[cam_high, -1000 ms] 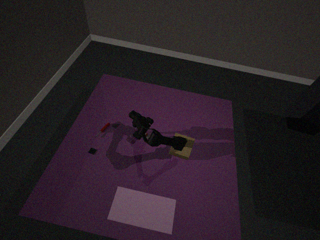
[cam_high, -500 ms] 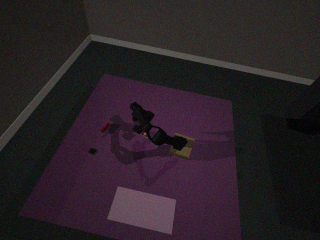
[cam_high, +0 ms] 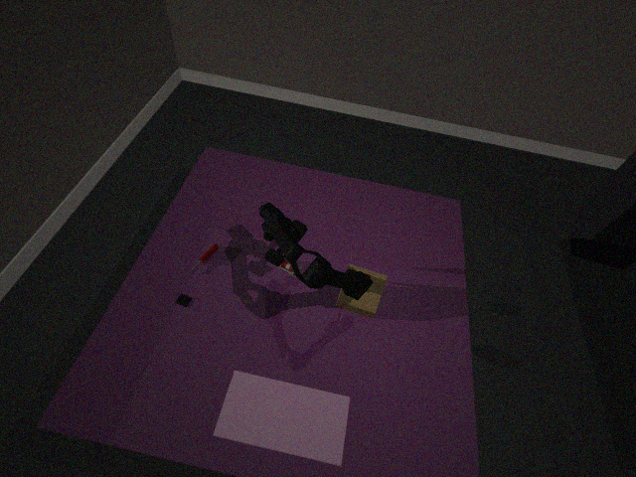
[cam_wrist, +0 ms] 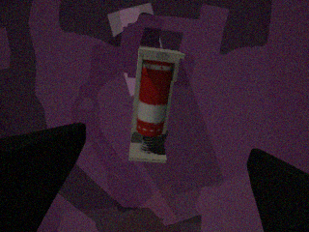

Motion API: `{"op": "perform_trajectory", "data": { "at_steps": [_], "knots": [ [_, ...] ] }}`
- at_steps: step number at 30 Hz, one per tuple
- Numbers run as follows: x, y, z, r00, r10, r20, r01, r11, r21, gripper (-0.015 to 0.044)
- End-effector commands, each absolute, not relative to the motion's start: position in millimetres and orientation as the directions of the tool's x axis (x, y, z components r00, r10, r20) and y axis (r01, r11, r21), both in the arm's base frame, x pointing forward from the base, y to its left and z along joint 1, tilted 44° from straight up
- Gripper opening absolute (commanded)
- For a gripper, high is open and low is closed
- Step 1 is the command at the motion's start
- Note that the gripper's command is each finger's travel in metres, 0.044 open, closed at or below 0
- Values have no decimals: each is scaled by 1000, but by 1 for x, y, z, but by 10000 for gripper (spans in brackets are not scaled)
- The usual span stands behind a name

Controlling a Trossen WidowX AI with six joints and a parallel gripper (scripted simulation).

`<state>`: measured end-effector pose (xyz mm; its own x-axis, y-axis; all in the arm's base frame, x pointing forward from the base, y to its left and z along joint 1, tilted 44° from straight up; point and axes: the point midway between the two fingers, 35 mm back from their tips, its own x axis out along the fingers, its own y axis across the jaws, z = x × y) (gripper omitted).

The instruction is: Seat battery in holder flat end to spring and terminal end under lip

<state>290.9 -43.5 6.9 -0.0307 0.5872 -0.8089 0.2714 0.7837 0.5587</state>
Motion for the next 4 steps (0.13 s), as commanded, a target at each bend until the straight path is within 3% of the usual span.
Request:
{"op": "perform_trajectory", "data": {
  "at_steps": [1, 4],
  "knots": [
    [291, -44, 7, -32, 583, -812, 267, 788, 555, 440],
    [291, -44, 7, -32, 583, -812, 267, 788, 555, 440]
  ]
}}
